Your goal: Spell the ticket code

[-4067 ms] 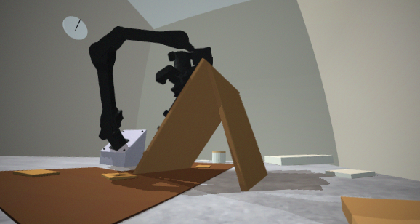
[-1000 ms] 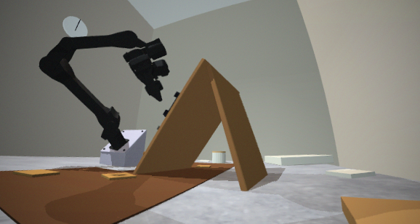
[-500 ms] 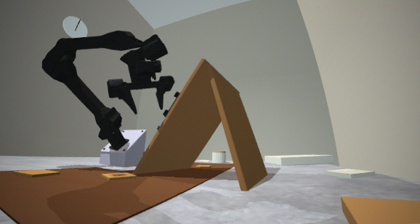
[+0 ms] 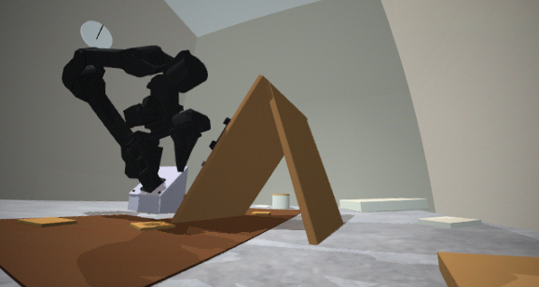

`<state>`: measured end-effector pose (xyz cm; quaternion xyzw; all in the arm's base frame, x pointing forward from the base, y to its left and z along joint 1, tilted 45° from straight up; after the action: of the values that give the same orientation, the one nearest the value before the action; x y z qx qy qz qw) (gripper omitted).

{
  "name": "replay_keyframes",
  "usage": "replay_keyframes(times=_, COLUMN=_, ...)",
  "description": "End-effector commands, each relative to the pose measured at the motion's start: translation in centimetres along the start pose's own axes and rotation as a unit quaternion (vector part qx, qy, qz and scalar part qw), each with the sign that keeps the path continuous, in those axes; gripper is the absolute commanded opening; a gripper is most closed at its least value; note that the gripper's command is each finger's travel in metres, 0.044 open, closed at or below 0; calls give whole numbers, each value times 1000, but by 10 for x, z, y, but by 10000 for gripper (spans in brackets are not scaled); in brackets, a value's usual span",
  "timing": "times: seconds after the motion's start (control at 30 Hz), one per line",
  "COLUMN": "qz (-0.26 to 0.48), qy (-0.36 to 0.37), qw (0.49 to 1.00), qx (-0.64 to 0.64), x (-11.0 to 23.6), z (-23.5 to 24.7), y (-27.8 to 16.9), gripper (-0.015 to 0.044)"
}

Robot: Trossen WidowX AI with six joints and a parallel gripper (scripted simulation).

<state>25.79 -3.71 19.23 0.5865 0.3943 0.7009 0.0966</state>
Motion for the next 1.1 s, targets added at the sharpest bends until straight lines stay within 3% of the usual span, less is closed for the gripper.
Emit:
replay_keyframes(times=0.0, qz=-19, qy=-56, qw=994, qx=-93, x=-25, z=-5, y=0, gripper=340)
replay_keyframes(times=0.1, qz=-34, qy=-86, qw=987, qx=-133, x=-37, z=-8, y=-1, gripper=340)
replay_keyframes(times=0.47, qz=-35, qy=-88, qw=986, qx=-135, x=-38, z=-10, y=-2, gripper=340)
replay_keyframes(times=0.7, qz=-36, qy=-88, qw=986, qx=-135, x=-68, z=-17, y=0, gripper=340)
replay_keyframes(times=1.07, qz=-36, qy=-88, qw=986, qx=-135, x=-69, z=-18, y=0, gripper=340)
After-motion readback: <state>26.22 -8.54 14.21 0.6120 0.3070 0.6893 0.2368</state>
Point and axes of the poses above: the point midway between the two fingers, 35 mm back from their tips, its own x axis back along the fingers, its own z axis across the jaws, y = z × x, the point moved 3 cm from there along x, back along the fingers, and after that the axes turned 15 degrees about x, right-handed, at the moved point
